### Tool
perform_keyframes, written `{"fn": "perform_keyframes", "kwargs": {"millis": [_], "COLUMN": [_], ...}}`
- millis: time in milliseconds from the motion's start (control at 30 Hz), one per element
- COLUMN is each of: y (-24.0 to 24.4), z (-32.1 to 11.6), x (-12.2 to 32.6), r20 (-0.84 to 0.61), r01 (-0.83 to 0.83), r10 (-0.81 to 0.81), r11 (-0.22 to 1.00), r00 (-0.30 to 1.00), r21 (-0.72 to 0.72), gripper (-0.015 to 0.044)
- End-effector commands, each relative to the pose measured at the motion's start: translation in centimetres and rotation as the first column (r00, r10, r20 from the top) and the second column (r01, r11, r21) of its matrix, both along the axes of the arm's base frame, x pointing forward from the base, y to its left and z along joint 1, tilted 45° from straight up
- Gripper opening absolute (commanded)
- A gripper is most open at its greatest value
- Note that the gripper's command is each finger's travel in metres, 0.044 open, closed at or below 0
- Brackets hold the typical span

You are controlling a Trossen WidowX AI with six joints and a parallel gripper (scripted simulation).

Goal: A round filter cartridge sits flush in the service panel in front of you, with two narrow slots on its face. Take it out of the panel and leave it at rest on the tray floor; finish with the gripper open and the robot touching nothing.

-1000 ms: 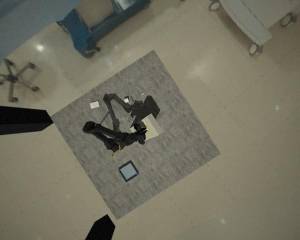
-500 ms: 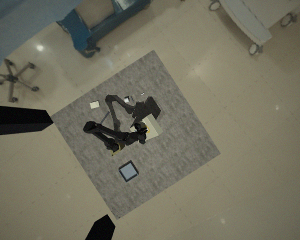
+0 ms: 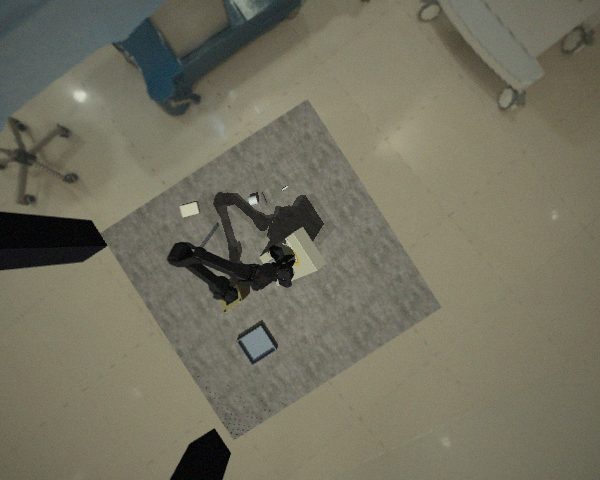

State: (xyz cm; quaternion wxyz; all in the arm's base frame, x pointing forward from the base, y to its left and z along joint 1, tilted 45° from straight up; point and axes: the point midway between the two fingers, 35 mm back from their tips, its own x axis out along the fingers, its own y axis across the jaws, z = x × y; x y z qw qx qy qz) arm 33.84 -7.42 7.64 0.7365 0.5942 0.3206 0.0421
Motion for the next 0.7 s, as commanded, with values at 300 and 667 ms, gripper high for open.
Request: {"fn": "perform_keyframes", "kwargs": {"millis": [300,667], "y": [0.01,0.10], "z": [-0.01,-0.13], "x": [0.01,0.21], "r20": [0.000,0.076], "r01": [0.000,-0.073], "r10": [0.000,0.087], "r11": [1.000,0.984], "r00": [1.000,0.993], "r21": [0.000,-0.163], "gripper": [0.0046,0.0000]}}
